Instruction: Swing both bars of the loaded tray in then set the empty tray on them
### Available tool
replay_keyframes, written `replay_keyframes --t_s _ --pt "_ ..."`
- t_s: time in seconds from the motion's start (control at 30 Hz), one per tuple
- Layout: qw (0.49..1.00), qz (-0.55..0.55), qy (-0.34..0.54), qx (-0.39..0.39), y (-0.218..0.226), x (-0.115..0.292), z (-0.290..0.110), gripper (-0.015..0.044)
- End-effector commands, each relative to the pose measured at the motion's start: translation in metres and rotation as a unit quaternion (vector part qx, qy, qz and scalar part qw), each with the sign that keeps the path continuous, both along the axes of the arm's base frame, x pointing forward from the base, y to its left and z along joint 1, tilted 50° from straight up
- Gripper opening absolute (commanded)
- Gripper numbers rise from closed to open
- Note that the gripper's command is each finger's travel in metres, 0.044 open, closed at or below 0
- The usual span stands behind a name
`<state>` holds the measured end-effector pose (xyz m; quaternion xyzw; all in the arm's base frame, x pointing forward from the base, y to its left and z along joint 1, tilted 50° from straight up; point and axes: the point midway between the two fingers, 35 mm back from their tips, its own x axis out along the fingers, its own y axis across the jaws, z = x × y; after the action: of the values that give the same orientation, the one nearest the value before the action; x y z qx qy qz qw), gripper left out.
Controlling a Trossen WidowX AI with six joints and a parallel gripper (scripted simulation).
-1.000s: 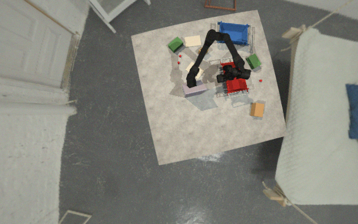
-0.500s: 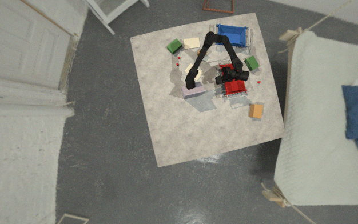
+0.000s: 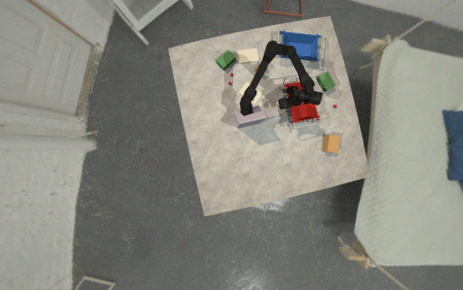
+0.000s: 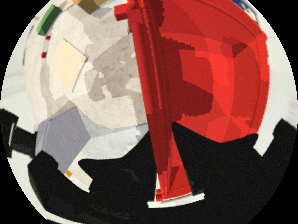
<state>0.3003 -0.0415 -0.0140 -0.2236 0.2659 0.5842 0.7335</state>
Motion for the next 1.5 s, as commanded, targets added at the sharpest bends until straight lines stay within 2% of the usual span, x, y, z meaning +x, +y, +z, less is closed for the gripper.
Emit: replay_keyframes --t_s 0.0,1.1,1.47 --pt "1.000 0.009 0.011 0.003 0.0074 -0.0041 -0.0018 0.0000" --pt "1.000 0.009 0.011 0.003 0.0074 -0.0041 -0.0018 0.0000" --pt "1.000 0.009 0.011 0.003 0.0074 -0.0041 -0.0018 0.0161"
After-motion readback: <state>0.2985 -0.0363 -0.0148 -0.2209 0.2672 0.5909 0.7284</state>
